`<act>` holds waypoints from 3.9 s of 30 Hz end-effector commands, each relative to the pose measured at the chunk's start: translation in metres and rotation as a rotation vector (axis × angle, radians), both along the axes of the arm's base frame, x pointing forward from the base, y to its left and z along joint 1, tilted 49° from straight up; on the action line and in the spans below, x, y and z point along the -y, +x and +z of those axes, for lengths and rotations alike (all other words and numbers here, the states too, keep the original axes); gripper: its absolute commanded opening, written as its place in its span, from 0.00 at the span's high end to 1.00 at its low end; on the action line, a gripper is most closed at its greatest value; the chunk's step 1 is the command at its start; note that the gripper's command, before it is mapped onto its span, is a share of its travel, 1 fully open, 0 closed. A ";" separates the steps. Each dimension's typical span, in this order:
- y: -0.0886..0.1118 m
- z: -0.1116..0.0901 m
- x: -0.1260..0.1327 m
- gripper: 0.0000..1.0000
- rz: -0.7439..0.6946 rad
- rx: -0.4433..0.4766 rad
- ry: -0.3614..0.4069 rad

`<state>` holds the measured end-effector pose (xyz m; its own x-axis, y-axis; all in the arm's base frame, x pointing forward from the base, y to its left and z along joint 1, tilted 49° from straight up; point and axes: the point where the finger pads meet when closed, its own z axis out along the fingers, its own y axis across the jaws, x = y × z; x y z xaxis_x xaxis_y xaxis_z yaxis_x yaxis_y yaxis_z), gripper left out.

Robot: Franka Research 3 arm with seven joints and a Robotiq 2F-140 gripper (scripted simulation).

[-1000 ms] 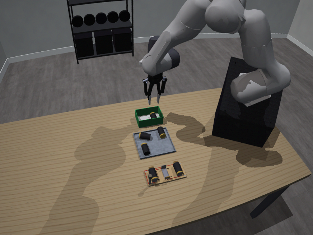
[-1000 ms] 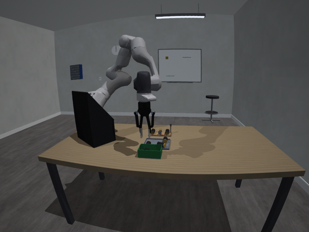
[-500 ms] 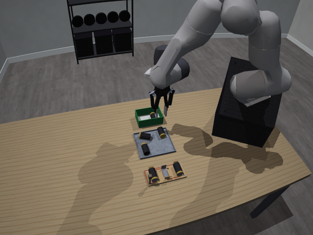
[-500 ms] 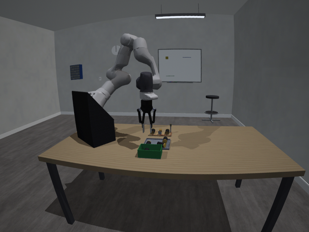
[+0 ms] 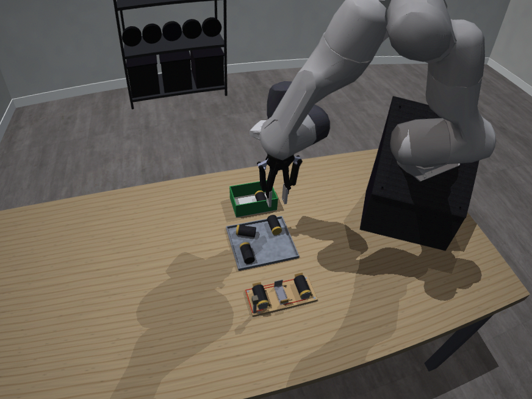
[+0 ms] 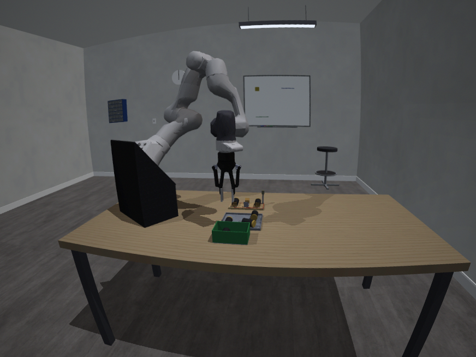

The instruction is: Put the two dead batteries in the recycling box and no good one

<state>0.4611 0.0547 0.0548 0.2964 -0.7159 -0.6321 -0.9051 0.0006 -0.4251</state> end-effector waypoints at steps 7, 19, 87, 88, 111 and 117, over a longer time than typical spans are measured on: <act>0.000 0.000 0.002 0.71 -0.009 -0.003 -0.003; 0.004 -0.009 -0.008 0.71 -0.009 -0.003 -0.003; 0.024 -0.048 -0.047 0.71 -0.009 -0.003 -0.003; 0.024 -0.048 -0.047 0.71 -0.009 -0.003 -0.003; 0.024 -0.048 -0.047 0.71 -0.009 -0.003 -0.003; 0.023 -0.047 -0.048 0.71 -0.009 -0.003 -0.003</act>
<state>0.4843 0.1015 0.0075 0.2826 -0.7206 -0.6331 -0.9080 0.0118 -0.4188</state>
